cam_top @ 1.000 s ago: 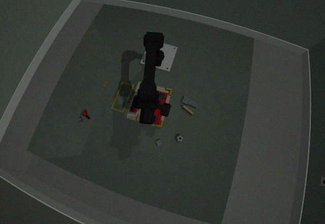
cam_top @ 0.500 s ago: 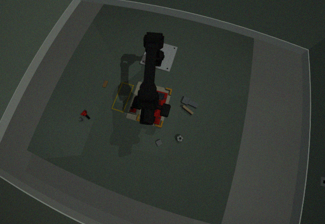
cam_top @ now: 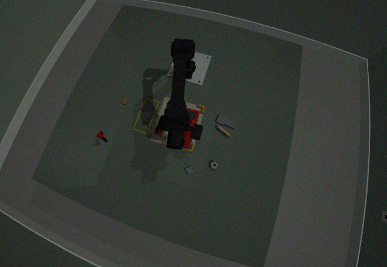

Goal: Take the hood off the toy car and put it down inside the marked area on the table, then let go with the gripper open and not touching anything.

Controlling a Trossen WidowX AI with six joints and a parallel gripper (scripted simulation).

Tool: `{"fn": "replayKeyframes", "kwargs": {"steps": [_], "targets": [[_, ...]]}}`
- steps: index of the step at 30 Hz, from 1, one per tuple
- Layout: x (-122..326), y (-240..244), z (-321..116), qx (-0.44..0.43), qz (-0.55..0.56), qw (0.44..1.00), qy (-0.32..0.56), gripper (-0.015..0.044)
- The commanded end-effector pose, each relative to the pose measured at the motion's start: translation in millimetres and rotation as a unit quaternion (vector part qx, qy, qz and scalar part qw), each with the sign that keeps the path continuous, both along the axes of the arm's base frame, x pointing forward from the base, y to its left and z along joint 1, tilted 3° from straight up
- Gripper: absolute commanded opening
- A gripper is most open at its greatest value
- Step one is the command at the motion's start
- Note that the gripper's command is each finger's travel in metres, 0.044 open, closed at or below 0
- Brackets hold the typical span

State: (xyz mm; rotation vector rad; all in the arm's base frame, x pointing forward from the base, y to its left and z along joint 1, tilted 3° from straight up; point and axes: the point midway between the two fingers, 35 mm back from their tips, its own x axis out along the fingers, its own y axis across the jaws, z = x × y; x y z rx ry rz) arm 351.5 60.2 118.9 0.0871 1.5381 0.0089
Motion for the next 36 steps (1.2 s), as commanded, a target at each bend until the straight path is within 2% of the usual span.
{"fn": "replayKeyframes", "kwargs": {"steps": [1,36], "targets": [[0,-1,-4,-0.003,0.003,1.0,0.001,0.044],[0,-1,-27,-0.003,0.003,1.0,0.001,0.044]]}}
